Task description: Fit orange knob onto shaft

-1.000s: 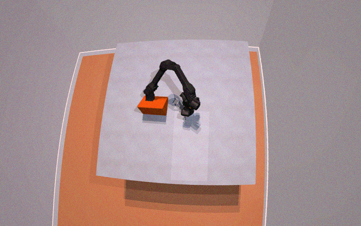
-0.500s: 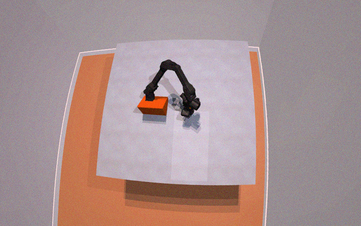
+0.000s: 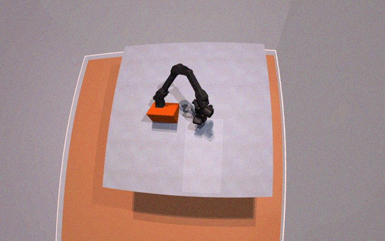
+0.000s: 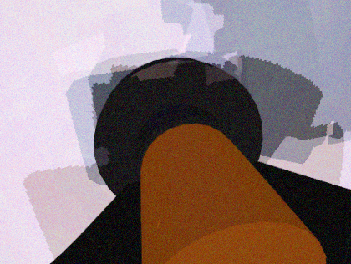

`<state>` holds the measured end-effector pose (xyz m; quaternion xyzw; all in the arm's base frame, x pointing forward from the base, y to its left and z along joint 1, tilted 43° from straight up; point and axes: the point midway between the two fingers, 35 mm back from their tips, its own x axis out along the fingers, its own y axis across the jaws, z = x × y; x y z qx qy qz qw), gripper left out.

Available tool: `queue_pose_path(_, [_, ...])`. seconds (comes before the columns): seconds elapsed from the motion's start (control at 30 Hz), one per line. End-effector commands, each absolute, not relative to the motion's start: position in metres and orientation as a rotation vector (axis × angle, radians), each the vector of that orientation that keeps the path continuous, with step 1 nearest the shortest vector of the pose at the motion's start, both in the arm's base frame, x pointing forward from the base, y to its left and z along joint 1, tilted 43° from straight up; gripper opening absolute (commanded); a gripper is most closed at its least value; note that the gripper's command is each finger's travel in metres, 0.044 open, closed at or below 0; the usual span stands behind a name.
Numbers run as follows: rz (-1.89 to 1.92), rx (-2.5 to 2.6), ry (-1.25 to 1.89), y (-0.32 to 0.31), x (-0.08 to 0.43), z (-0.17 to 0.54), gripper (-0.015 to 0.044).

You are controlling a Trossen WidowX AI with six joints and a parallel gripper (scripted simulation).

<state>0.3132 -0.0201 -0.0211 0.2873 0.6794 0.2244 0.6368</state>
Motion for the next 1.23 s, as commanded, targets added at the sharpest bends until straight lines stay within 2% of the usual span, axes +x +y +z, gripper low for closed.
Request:
queue_pose_path(0.0, [0.515,0.653,1.551,-0.020,0.313,-0.021,0.0131])
queue_pose_path(0.4, [0.515,0.653,1.551,-0.020,0.313,-0.021,0.0440])
queue_pose_path(0.73, [0.515,0.653,1.551,-0.022,0.314,-0.019,0.0440])
queue_pose_path(0.97, [0.509,0.654,1.553,-0.084,0.316,0.047,0.0440])
queue_pose_path(1.2, [0.509,0.654,1.553,-0.087,0.319,0.048,0.0440])
